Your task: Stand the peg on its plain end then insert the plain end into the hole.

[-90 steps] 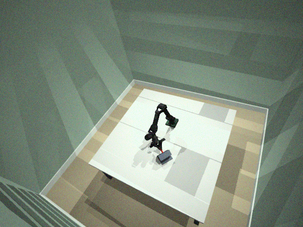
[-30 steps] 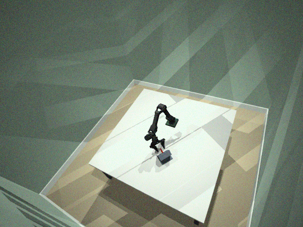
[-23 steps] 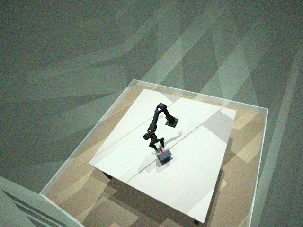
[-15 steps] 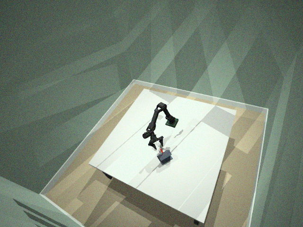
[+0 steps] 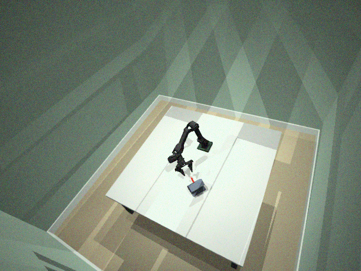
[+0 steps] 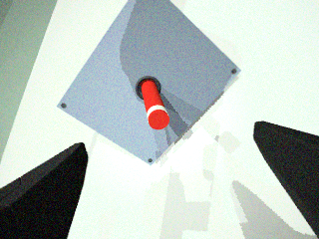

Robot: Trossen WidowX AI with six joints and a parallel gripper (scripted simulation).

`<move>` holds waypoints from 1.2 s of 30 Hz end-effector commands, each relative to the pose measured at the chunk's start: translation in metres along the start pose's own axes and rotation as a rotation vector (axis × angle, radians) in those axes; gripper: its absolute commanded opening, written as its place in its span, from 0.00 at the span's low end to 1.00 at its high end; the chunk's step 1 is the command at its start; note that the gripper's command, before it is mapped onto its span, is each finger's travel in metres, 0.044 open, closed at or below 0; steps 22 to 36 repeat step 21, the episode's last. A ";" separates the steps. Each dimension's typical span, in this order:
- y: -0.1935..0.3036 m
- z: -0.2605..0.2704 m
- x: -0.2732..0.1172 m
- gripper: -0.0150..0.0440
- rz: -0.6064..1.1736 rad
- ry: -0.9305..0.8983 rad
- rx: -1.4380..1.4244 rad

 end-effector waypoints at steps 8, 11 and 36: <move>0.001 -0.001 -0.020 1.00 -0.009 -0.002 -0.007; 0.001 -0.001 -0.023 1.00 -0.009 -0.002 -0.006; -0.002 0.003 -0.039 1.00 -0.009 -0.002 -0.006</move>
Point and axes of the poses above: the point midway between the two fingers, 35 mm back from their tips, its own x axis out along the fingers, its own z axis across the jaws, y = z × x, the point moved 4 cm from there along -x, back along the fingers, and after that the axes turned 9 degrees about x, right-handed, at the moved point
